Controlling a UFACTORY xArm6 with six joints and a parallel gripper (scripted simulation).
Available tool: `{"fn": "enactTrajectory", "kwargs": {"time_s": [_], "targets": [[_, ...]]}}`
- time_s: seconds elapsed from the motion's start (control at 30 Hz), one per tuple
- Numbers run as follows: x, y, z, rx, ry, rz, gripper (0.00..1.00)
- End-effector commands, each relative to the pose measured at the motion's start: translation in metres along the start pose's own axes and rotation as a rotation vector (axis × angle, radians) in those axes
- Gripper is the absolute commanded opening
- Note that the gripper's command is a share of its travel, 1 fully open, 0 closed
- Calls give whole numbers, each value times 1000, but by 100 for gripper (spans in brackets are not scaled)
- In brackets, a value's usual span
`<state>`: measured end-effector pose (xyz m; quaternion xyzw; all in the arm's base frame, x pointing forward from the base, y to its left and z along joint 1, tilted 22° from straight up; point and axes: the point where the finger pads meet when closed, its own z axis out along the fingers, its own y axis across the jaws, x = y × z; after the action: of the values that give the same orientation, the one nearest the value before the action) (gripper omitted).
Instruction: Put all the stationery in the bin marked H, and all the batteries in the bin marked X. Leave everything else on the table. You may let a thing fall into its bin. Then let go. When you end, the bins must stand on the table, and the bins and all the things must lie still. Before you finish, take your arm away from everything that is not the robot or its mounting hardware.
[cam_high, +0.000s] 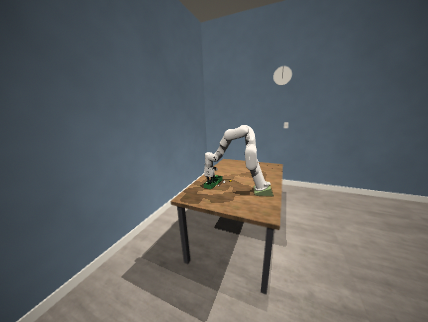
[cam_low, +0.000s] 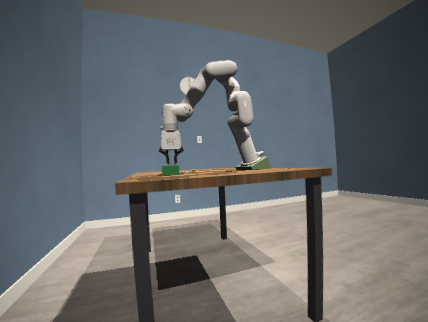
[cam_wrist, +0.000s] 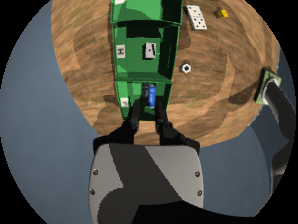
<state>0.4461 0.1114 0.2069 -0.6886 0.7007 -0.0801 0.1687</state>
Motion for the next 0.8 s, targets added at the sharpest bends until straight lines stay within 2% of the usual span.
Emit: {"fn": "enactTrajectory", "kwargs": {"time_s": [0.0, 0.1, 0.37, 0.4, 0.77], "targets": [[0, -1, -5, 4, -1, 0, 28], [0, -1, -17, 4, -1, 0, 28], [0, -1, -17, 4, -1, 0, 28], [0, -1, -21, 4, -1, 0, 100], [0, -1, -57, 4, -1, 0, 100]]}}
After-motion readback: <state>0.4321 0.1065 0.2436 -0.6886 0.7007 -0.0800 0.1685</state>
